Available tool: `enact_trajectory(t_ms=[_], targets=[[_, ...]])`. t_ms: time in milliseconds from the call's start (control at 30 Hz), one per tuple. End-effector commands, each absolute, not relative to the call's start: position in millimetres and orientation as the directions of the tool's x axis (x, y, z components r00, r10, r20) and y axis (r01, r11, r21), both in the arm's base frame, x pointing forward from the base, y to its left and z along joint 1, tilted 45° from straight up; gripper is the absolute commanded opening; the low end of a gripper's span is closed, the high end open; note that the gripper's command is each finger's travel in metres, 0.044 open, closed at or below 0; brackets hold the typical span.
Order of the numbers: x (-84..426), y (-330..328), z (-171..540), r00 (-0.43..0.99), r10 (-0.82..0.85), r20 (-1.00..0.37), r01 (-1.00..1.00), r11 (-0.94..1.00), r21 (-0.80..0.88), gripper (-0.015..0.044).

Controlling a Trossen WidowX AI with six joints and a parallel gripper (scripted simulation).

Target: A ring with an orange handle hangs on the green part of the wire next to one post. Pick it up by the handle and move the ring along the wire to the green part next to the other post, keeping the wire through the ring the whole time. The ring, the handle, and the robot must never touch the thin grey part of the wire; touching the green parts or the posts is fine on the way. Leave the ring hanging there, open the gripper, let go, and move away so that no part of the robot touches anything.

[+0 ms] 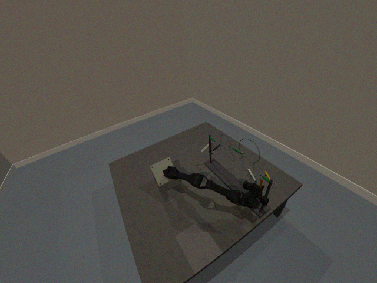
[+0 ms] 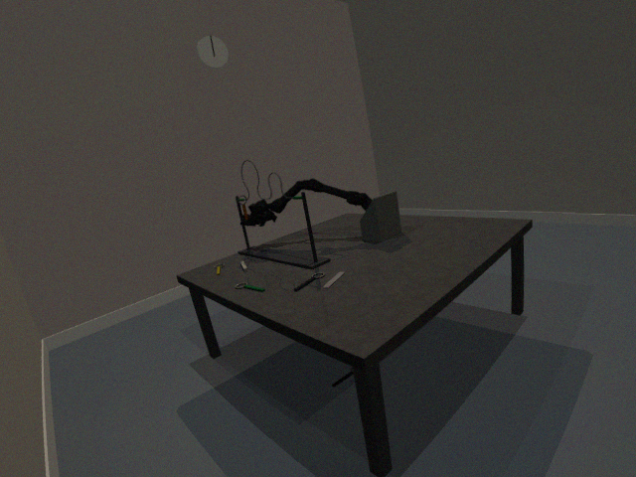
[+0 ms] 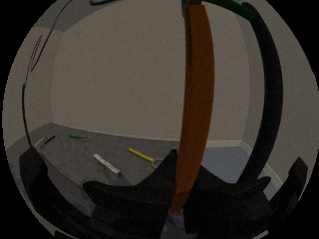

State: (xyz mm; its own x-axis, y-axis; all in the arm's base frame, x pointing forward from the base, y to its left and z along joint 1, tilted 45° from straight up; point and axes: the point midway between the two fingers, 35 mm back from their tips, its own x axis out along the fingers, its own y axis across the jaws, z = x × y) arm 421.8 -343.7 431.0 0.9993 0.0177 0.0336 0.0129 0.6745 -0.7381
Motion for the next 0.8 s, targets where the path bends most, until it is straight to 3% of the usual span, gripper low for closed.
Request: enact_trajectory(t_ms=[0,767], targets=[[422,-343,431,0.999,0.013,0.032,0.015,0.673,-0.739,-0.0150],[411,-340,428,0.998,-0.050,-0.025,0.015,0.674,-0.738,-0.0150]])
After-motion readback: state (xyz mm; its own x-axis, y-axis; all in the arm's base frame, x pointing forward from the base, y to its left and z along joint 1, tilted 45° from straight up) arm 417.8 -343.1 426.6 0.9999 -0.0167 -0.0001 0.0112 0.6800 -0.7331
